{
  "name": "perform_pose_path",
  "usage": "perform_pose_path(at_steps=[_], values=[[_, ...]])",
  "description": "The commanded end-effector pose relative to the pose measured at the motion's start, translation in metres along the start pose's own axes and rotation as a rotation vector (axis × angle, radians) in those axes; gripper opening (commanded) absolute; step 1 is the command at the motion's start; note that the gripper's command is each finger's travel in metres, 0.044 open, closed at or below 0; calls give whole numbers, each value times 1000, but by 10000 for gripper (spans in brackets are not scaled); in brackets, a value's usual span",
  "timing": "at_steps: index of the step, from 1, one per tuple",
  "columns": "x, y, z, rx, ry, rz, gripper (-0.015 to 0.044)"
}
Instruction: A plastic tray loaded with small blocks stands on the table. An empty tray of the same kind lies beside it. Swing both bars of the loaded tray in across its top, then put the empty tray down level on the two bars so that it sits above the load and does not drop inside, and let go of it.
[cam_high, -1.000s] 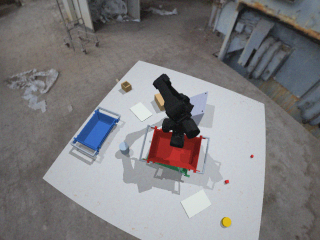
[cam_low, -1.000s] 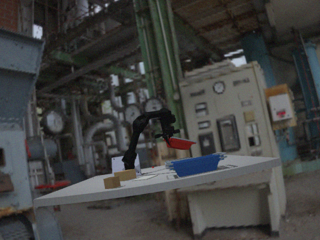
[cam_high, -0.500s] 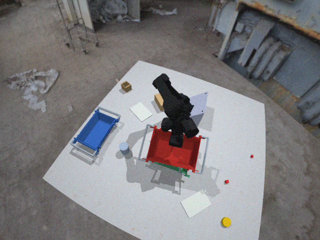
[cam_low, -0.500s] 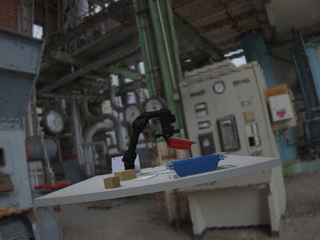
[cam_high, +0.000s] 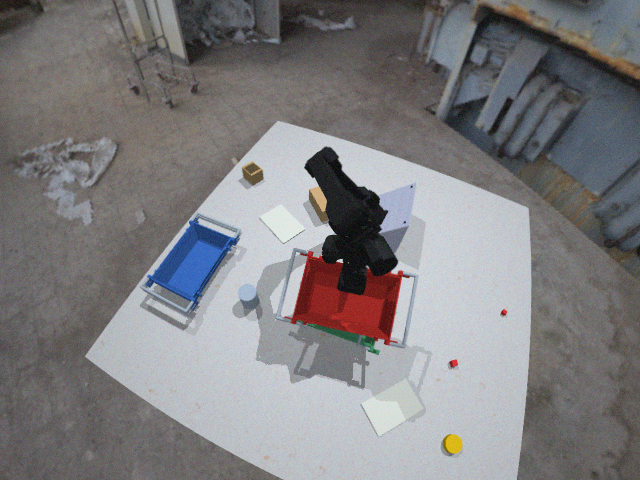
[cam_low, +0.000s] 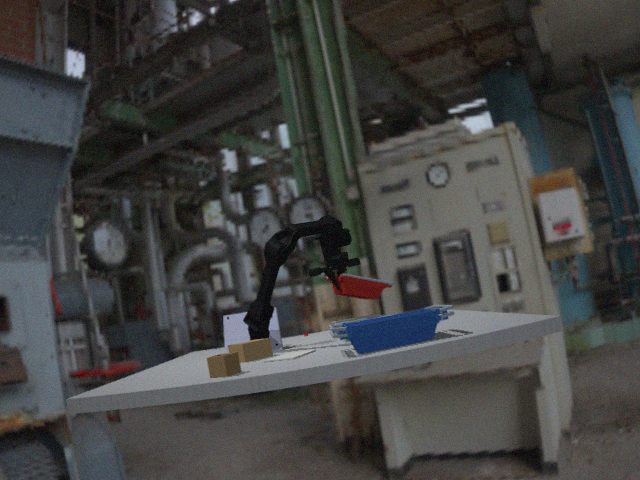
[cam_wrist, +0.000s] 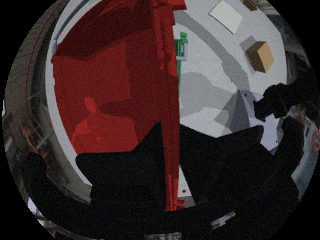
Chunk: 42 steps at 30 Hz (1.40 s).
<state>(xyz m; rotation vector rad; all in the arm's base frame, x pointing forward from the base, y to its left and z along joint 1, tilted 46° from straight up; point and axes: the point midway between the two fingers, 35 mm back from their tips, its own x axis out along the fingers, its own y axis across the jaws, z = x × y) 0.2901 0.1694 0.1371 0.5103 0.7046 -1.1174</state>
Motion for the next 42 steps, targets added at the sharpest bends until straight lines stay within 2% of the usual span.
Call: perform_pose_path(at_steps=[1, 18, 42], values=[[-4, 0, 2, 1, -3, 17, 0], [-2, -4, 12, 5, -4, 17, 0], [56, -6, 14, 97, -37, -70, 0]])
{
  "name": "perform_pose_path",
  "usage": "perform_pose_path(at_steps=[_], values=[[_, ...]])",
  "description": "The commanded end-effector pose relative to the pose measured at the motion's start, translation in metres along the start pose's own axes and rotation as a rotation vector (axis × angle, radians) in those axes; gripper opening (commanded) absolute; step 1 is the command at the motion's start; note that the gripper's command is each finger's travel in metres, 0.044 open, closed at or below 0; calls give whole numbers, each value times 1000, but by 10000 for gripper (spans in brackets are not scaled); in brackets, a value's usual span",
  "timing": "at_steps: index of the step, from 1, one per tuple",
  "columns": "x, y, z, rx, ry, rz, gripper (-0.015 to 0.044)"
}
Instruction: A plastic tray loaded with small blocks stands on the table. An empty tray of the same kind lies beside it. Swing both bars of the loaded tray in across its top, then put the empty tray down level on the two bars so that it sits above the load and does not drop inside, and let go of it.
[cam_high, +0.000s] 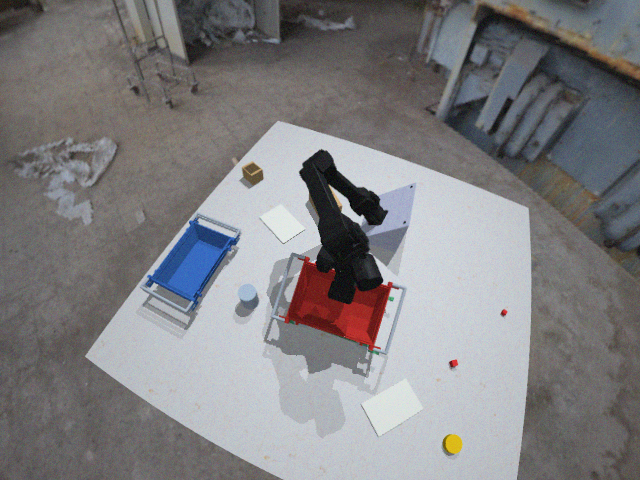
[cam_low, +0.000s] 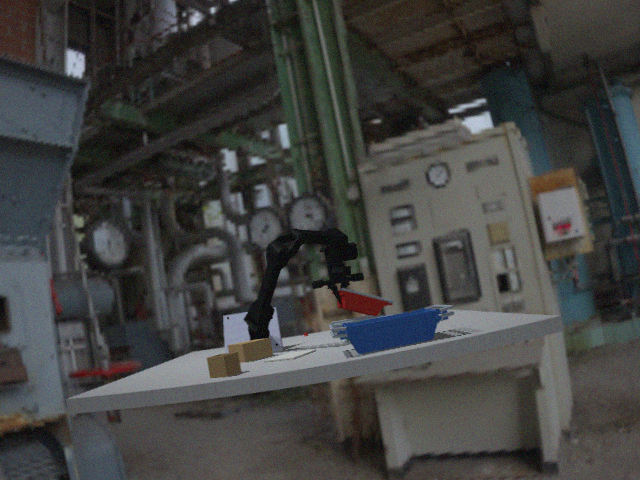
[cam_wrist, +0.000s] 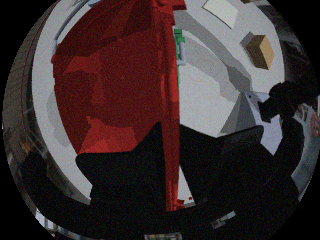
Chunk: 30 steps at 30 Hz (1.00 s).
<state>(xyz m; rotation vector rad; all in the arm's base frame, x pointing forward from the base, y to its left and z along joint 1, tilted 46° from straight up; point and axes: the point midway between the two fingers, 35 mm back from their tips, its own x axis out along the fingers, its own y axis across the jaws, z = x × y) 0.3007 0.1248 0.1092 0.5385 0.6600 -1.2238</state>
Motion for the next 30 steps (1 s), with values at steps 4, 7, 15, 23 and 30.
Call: perform_pose_path(at_steps=[4, 7, 15, 23, 30], values=[[7, -1, -1, 26, -11, -5, 0], [8, -3, -2, 29, -12, -8, 0], [13, -8, -4, 32, -13, -11, 0], [14, -9, -4, 32, -13, -11, 0], [19, -12, -6, 32, -13, -11, 0]])
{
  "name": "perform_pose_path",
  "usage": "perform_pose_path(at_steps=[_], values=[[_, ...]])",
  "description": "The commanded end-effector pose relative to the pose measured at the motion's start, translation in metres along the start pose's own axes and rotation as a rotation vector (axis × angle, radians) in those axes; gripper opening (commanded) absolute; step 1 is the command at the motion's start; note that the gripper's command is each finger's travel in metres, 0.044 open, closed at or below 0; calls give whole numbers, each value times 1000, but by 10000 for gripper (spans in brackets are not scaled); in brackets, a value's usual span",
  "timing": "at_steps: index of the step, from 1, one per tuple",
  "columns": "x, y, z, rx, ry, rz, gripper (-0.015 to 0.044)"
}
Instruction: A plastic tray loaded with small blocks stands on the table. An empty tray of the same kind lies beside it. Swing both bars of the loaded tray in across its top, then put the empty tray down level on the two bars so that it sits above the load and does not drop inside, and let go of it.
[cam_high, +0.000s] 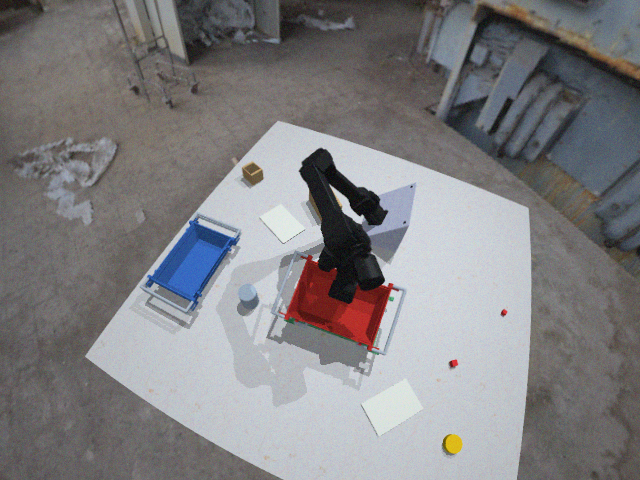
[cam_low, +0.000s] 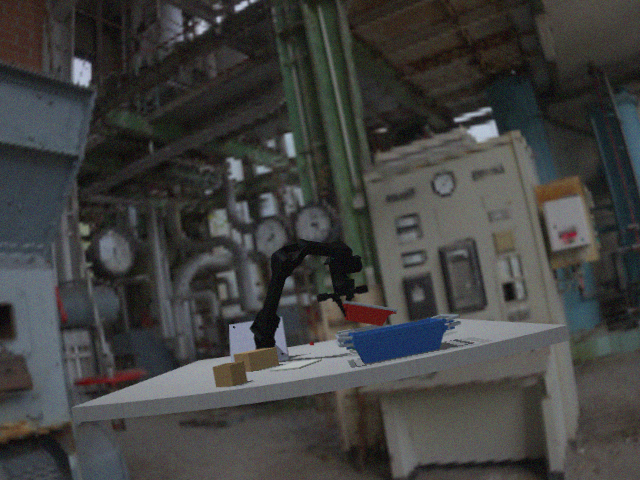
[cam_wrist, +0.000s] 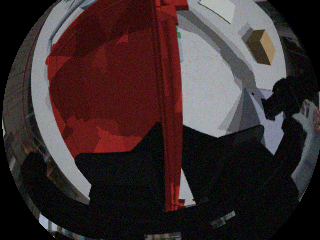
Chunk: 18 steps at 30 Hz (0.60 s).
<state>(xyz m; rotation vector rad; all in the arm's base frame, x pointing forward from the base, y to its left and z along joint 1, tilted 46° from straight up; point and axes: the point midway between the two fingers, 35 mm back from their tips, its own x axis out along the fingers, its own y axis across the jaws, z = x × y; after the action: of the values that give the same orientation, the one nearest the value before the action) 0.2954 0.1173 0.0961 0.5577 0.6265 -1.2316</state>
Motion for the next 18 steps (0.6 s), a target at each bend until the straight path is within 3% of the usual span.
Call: perform_pose_path(at_steps=[1, 18], values=[[6, -5, -1, 0, 1, -19, 0], [12, -8, -3, 0, 1, -19, 0]])
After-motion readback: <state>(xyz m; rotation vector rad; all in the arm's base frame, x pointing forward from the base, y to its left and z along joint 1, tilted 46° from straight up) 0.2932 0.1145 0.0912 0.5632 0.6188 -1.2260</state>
